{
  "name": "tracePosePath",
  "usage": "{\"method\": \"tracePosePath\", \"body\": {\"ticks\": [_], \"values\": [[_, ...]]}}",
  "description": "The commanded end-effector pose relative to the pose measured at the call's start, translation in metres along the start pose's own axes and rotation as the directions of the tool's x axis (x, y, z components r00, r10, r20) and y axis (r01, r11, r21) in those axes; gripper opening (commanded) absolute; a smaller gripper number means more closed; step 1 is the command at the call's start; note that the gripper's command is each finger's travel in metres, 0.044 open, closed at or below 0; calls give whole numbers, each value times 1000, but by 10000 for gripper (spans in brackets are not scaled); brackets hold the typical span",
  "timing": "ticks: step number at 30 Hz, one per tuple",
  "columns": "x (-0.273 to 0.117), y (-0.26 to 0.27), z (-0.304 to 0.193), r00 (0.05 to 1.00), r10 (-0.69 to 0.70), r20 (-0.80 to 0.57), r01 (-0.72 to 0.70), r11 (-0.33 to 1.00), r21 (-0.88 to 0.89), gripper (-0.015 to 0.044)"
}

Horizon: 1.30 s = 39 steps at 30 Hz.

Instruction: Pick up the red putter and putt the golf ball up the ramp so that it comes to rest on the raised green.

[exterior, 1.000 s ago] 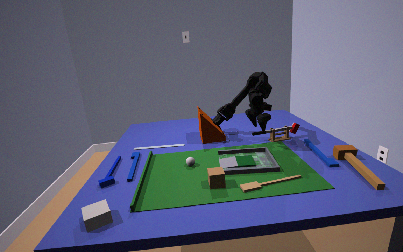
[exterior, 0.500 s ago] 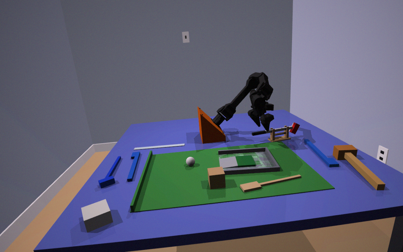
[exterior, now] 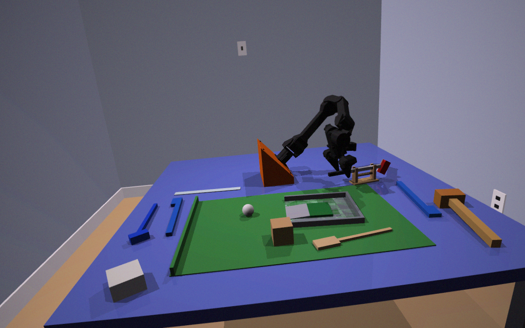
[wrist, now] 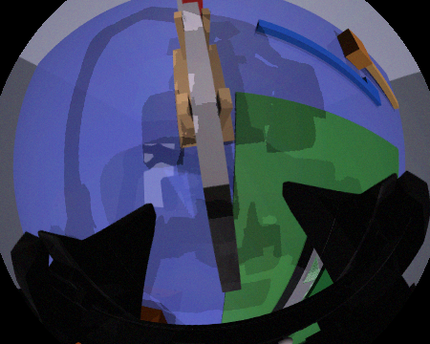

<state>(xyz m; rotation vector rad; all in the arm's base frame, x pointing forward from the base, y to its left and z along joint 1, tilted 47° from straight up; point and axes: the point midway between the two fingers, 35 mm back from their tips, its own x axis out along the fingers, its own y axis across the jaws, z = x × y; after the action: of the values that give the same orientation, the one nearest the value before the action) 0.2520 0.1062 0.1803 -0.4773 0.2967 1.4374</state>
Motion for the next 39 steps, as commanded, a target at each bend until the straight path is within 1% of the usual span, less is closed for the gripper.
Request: {"method": "tracePosePath", "body": {"ticks": [1,16,32,35,39], "values": [[5,1,-1,1000,-2,5,2,1000,3,440],[23,1,-5,1000,-2,7,2,1000,3,440],[21,0,-3,1000,-2,8,2,1000,-3,20],[21,0,-3,1000,-2,8,2,1000,-3,0],[20,0,-3,1000,-3,8,3,1000,-3,0]]}}
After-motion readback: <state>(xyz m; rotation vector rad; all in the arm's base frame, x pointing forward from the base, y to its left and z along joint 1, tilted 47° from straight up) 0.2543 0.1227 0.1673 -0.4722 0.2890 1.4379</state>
